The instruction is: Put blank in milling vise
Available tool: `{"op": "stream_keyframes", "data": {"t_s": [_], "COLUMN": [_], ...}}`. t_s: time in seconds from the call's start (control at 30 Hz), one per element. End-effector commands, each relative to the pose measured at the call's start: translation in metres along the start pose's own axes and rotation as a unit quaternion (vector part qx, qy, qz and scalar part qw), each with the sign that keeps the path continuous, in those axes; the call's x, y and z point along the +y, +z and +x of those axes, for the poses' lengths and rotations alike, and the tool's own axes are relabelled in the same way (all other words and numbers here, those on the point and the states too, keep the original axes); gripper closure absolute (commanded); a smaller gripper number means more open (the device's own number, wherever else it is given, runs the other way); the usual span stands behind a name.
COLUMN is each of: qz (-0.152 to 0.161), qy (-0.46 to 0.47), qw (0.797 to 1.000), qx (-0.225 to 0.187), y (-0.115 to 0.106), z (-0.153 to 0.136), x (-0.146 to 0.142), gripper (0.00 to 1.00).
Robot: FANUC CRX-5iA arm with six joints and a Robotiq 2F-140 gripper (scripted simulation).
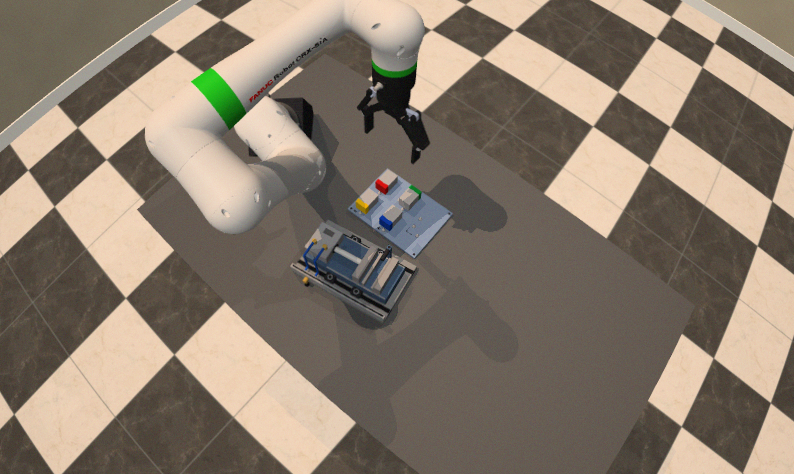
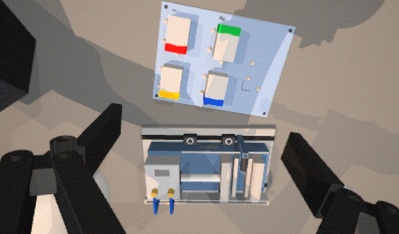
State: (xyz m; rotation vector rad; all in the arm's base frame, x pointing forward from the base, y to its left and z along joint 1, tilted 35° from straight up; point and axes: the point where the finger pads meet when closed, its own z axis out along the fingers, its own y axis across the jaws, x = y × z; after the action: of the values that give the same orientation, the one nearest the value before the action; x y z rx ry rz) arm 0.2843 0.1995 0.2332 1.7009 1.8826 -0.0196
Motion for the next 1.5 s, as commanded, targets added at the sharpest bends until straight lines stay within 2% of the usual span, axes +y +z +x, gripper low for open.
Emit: {"op": "stream_keyframes", "data": {"t_s": [0.0,0.97,1.47], "qz": [0.000,0.000,0.000], "qy": [0.000,0.000,0.000], "qw": [1.000,1.000,1.000], "qx": [0.000,0.000,0.000], "y": [-0.0005,-0.0005,-0.0005], "z": [0.0002,0.0002,0.0072], "x": [0.0003,0.0003,-0.0087], "gripper": [0.00,0.00,0.00]}}
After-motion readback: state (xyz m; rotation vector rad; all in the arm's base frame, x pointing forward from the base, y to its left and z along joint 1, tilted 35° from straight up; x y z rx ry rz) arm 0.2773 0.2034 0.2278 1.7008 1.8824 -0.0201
